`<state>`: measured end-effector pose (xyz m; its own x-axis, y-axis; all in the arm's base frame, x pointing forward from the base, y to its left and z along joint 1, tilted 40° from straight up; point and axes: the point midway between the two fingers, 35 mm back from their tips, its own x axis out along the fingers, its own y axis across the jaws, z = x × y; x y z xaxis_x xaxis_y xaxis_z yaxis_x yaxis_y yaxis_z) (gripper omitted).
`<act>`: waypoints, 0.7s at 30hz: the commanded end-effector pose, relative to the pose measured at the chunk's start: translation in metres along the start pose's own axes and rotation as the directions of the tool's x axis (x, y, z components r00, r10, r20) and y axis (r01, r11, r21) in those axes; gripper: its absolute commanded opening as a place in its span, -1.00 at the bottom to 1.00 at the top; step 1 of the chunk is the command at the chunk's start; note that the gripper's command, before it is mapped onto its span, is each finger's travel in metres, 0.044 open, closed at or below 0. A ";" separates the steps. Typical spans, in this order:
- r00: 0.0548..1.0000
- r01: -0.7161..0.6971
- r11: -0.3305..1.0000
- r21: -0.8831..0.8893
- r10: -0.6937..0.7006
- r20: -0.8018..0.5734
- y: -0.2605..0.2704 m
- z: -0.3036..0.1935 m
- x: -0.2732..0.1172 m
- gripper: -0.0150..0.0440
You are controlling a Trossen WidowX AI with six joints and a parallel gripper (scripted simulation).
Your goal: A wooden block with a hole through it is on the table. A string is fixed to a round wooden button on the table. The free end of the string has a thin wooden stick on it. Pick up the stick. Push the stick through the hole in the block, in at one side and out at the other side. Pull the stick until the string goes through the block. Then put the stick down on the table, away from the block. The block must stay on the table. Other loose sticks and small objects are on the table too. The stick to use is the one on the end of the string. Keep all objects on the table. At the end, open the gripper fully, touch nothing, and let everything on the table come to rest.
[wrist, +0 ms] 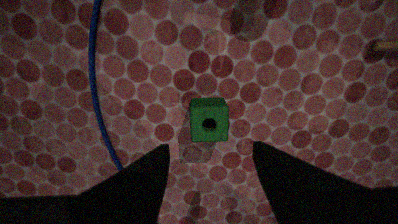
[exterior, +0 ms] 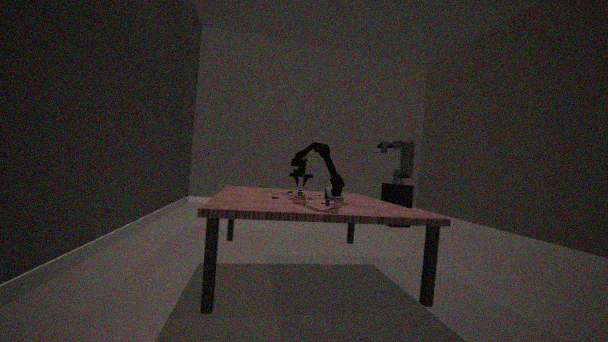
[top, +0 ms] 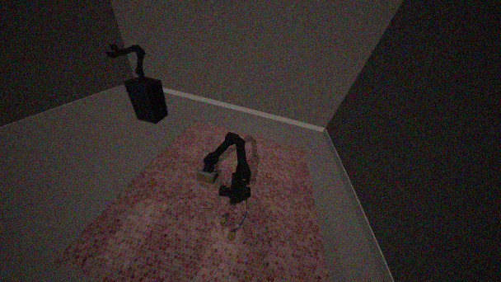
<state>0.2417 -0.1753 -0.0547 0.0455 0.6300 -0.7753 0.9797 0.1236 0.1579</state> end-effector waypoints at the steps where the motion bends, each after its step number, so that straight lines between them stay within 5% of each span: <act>1: 1.000 0.001 1.000 0.005 -0.001 -0.006 0.000 0.000 0.007 0.31; 21: 1.000 0.001 1.000 0.005 -0.001 -0.006 0.000 -0.001 0.040 0.31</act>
<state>0.2440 -0.1540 -0.0808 0.0457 0.6291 -0.7760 0.9794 0.1247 0.1587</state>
